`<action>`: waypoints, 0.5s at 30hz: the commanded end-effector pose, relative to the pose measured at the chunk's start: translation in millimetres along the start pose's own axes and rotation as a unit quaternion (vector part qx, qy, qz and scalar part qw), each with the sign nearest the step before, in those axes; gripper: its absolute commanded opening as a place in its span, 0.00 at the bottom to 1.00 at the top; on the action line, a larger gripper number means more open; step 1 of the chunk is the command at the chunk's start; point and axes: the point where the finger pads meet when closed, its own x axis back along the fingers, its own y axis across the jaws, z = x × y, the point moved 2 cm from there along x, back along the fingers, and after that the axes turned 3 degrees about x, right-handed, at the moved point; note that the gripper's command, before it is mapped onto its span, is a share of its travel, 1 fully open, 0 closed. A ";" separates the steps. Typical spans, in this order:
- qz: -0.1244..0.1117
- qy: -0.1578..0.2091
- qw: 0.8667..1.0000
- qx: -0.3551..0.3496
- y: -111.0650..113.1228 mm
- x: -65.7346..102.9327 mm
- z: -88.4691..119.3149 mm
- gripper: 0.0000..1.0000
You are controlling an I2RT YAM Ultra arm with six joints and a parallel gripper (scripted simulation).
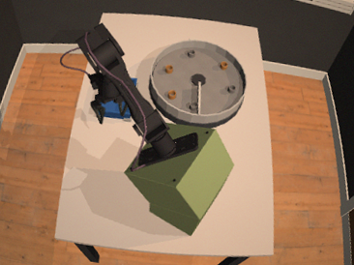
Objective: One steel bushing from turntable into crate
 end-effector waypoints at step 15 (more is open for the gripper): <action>0.007 -0.088 0.949 -0.303 -81.8 24.8 -21.8 1.00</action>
